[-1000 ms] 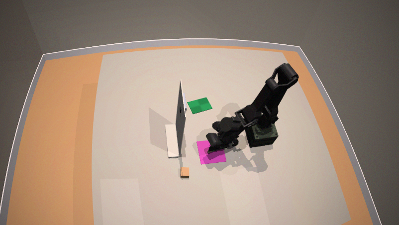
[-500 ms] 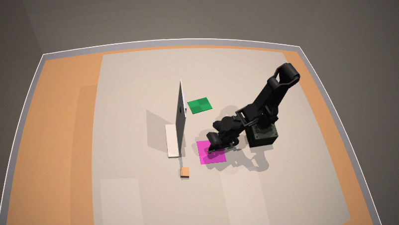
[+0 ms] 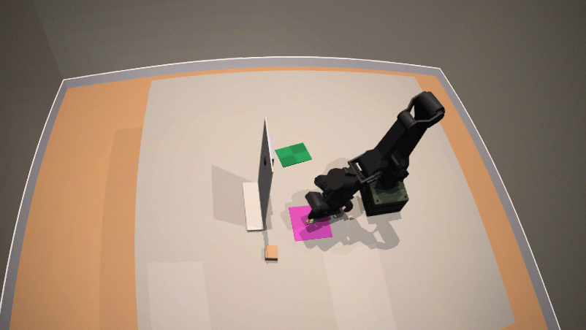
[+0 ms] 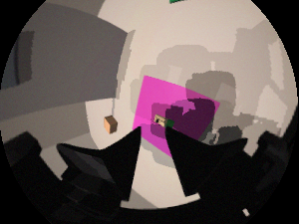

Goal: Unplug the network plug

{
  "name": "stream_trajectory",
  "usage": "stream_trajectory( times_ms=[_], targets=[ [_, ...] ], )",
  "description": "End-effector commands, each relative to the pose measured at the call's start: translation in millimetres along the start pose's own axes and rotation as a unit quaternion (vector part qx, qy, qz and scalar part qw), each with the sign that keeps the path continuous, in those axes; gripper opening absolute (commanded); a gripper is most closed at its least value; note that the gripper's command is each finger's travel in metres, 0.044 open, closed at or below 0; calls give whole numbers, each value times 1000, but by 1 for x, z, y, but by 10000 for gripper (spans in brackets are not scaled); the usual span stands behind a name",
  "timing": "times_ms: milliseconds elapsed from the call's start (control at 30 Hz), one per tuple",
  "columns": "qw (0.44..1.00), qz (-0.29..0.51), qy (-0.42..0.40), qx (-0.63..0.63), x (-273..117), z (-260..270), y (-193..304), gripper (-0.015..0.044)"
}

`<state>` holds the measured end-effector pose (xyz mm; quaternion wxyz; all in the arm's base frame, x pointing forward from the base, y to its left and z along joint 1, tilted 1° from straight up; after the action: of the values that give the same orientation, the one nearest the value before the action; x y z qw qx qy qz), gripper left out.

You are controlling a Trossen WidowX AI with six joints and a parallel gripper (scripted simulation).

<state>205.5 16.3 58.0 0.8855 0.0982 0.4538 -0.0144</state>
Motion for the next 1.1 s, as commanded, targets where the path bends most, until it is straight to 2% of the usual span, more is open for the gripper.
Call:
stream_trajectory(
  times_ms=[0,1067],
  targets=[
    [1000,0,2,0,-3,-1,0,156],
    [1000,-1,2,0,-22,12,2,156]
  ],
)
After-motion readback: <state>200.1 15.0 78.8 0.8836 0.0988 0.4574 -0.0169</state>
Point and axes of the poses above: the point midway between the two fingers, 35 mm back from their tips, its own x axis out along the fingers, its own z axis across the jaws, y = z × x, the point moved 10 cm from there along -x, back along the fingers, and after that the axes turned 14 degrees about x, right-handed, at the moved point
